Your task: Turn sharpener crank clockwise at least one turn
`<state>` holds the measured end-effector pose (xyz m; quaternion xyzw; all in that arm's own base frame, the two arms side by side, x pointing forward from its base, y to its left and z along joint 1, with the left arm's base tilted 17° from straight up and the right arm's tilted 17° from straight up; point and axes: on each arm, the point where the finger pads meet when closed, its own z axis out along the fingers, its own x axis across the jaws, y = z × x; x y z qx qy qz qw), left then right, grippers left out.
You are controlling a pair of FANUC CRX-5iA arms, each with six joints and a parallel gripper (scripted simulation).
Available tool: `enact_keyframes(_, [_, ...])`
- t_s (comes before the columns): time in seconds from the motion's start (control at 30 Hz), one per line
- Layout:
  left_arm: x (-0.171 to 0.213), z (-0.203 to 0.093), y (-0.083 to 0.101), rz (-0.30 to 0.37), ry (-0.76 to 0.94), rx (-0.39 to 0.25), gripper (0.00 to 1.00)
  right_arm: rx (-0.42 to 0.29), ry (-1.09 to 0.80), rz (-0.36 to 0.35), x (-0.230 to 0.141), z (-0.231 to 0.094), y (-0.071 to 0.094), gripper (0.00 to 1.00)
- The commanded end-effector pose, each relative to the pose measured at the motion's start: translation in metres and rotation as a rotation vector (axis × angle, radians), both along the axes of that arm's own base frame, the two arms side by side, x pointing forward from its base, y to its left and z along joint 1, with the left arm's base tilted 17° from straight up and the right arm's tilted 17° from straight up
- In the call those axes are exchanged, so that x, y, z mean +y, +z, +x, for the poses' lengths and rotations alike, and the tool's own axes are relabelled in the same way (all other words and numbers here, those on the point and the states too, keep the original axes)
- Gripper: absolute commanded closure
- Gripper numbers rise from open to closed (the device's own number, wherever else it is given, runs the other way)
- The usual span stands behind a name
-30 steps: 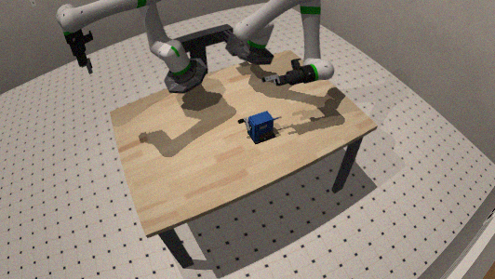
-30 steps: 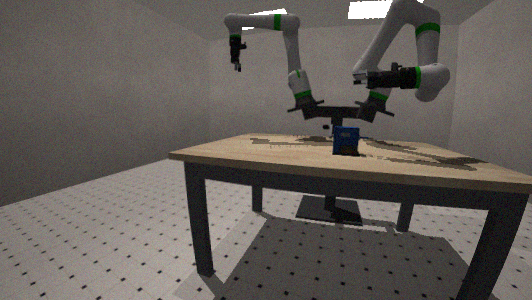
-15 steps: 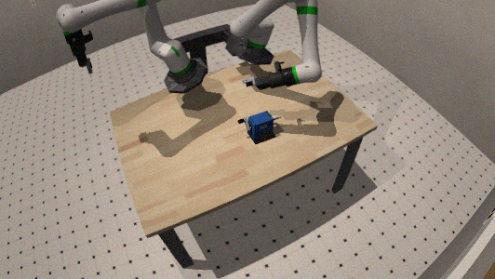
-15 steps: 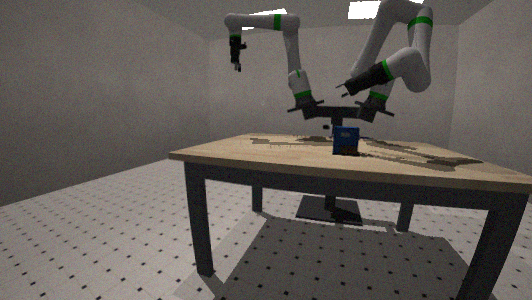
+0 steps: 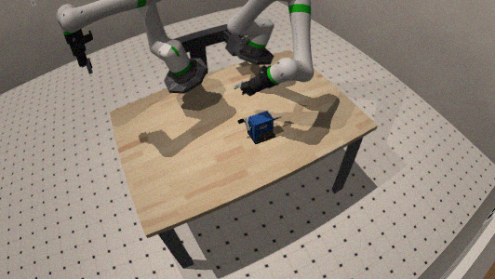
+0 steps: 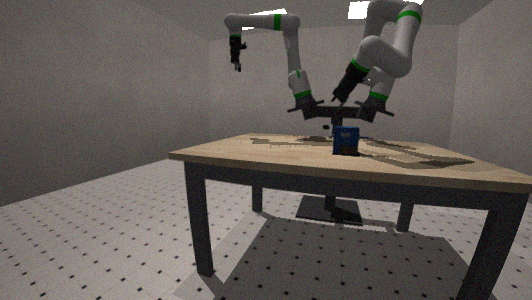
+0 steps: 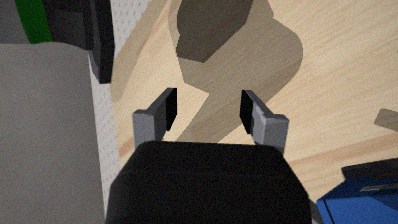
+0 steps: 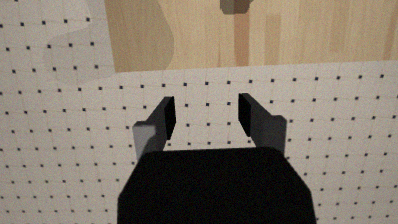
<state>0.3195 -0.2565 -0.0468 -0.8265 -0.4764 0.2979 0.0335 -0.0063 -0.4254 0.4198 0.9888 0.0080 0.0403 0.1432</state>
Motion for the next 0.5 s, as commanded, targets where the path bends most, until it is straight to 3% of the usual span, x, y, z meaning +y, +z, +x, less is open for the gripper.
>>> enact_keyframes(0.0, [0.000, 0.000, -0.010, 0.028, -0.108, -0.049, 0.00, 0.000, 0.000, -0.002, 0.000, 0.000, 0.001, 0.00])
enact_keyframes(0.03, [0.000, 0.000, -0.010, 0.028, -0.108, -0.049, 0.00, 0.000, 0.000, -0.002, 0.000, 0.000, 0.001, 0.00])
enact_keyframes(0.07, [0.001, 0.003, -0.020, 0.052, -0.223, -0.104, 0.00, 0.000, 0.000, -0.002, 0.000, 0.000, 0.001, 0.00])
enact_keyframes(0.47, [-0.008, 0.039, -0.047, 0.133, -0.680, -0.322, 0.00, 0.000, 0.000, -0.002, 0.000, 0.000, 0.001, 0.00])
